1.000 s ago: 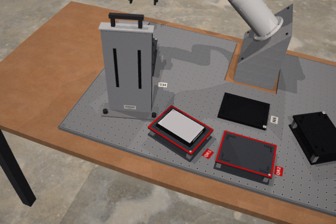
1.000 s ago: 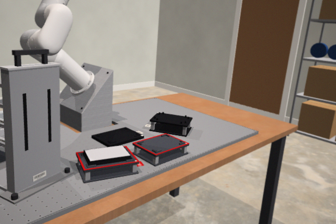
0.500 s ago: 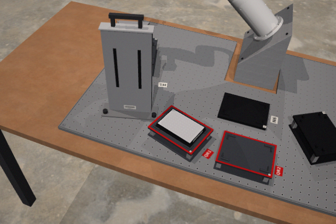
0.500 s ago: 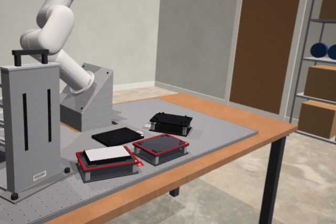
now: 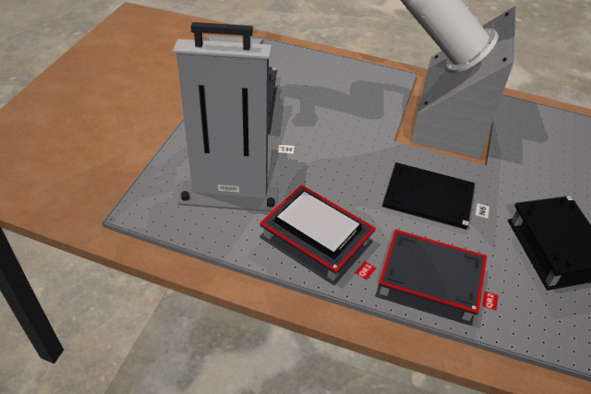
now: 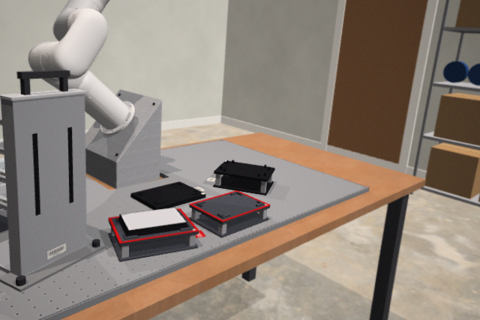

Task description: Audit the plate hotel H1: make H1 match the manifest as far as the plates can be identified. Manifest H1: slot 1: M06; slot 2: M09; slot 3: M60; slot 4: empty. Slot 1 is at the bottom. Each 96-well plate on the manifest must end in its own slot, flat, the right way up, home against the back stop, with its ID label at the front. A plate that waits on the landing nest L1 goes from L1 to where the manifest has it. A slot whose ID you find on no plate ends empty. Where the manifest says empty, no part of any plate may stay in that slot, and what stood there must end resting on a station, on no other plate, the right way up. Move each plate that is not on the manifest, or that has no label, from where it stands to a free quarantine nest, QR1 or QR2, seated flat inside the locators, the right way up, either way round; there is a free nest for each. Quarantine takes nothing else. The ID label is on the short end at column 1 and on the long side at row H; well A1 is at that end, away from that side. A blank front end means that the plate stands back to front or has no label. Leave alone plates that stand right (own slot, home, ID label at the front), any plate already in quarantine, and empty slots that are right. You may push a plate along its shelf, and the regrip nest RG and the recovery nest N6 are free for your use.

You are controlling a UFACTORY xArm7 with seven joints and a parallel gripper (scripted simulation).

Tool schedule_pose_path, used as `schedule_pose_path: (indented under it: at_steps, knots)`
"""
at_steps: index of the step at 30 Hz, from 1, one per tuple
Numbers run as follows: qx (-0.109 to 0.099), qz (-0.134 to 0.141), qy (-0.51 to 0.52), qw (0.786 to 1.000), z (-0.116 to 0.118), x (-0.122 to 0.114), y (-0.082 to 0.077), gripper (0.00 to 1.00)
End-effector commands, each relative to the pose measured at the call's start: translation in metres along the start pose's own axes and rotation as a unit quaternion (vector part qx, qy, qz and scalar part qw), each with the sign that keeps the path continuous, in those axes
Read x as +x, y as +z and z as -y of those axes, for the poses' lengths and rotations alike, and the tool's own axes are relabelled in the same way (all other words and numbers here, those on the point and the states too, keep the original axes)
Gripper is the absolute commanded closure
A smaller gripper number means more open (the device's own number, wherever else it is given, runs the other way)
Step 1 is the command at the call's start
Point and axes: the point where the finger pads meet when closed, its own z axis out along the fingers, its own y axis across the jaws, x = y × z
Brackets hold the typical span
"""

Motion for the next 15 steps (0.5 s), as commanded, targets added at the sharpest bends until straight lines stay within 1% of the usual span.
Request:
schedule_pose_path:
  at_steps: [1, 3, 5, 15]
  knots:
    - [-0.001, 0.0, 0.0, 1.0, -0.001, 0.0, -0.017, 0.0]
    - [-0.001, 0.0, 0.0, 1.0, -0.001, 0.0, -0.024, 0.0]
    - [-0.001, 0.0, 0.0, 1.0, -0.001, 0.0, -0.024, 0.0]
    - [-0.001, 0.0, 0.0, 1.0, 0.0, 0.0, -0.057, 0.0]
